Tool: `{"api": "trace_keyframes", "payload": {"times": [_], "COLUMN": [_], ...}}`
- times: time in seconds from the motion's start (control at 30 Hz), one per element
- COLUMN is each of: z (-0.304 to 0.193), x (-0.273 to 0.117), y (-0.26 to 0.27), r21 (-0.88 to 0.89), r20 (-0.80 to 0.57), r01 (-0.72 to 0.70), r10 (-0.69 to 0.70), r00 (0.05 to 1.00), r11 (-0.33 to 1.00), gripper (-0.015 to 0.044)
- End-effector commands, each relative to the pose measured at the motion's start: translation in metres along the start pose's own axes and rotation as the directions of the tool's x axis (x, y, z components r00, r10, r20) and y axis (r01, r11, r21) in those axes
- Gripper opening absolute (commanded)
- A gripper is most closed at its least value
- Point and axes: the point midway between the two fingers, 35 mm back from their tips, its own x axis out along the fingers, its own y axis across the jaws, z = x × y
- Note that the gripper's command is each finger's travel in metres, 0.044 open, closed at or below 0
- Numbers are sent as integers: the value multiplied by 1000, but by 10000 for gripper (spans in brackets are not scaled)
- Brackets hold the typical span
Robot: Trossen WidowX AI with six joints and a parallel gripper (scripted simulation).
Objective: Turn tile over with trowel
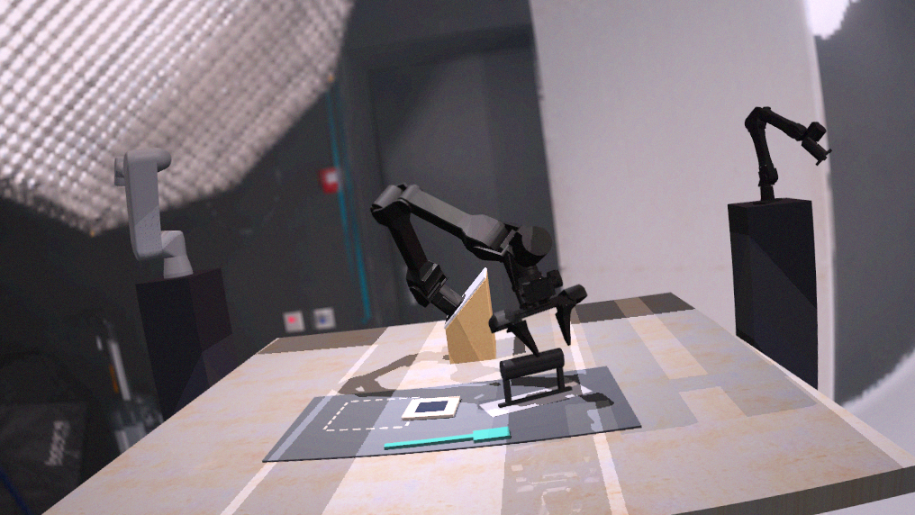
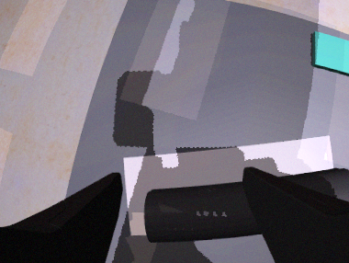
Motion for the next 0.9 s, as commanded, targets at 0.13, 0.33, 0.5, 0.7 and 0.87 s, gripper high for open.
{"api": "trace_keyframes", "payload": {"times": [0.13, 0.33, 0.5, 0.7, 0.87], "z": [2, -2, -9, -12, -11], "x": [-2, -3, -4, -6, -8], "y": [-2, -3, -4, -7, -10], "r21": [-161, -273, -417, -572, -679], "r20": [60, 89, 120, 178, 233], "r01": [-9, -12, -1, 43, 103], "r10": [19, 37, 57, 73, 80], "r00": [998, 995, 991, 981, 969], "r11": [987, 962, 909, 819, 727], "gripper": [300, 300, 300, 300, 300]}}
